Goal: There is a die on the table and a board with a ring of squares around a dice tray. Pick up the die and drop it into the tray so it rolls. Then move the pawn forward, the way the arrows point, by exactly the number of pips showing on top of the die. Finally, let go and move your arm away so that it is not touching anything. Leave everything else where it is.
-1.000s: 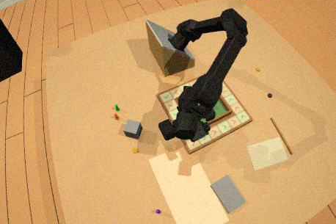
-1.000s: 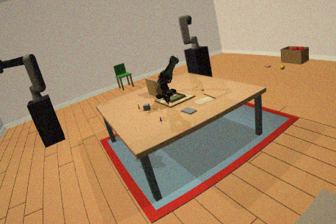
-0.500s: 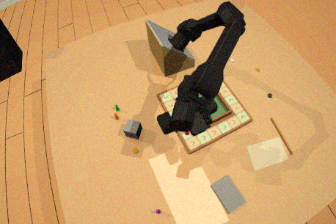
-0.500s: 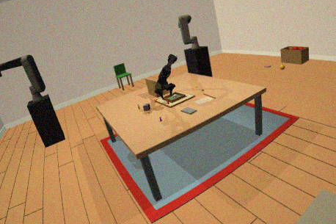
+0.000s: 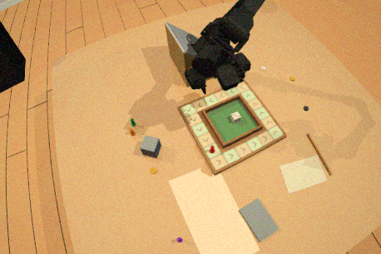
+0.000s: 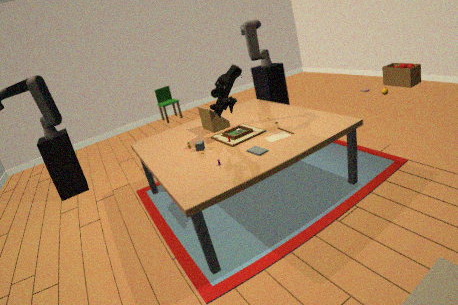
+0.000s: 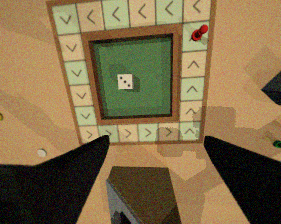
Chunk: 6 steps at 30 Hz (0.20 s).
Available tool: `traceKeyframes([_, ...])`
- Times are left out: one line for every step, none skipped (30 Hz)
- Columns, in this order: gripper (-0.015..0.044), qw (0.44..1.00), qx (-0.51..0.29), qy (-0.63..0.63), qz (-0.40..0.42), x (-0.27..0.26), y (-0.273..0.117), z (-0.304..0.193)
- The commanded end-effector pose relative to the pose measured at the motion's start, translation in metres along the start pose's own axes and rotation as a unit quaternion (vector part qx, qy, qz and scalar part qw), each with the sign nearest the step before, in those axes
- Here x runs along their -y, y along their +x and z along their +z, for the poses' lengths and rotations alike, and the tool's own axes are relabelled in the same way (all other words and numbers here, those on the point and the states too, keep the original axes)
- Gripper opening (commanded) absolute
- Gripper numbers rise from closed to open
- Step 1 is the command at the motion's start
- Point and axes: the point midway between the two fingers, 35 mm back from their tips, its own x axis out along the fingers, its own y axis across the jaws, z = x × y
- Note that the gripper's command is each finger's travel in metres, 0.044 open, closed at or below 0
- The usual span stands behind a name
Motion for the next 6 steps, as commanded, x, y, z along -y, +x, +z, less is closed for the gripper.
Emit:
traceKeyframes([0.044,1.0,0.005,-0.006,-0.005,0.0063,0.0018,0.0106])
traceKeyframes([0.044,1.0,0.005,-0.006,-0.005,0.0063,0.0018,0.0106])
traceKeyframes([0.044,1.0,0.005,-0.006,-0.005,0.0063,0.0018,0.0106])
traceKeyframes([0.044,1.0,0.005,-0.006,-0.005,0.0063,0.0018,0.0106])
traceKeyframes([0.044,1.0,0.005,-0.006,-0.005,0.0063,0.0018,0.0106])
traceKeyframes([0.044,1.0,0.005,-0.006,-0.005,0.0063,0.0018,0.0106])
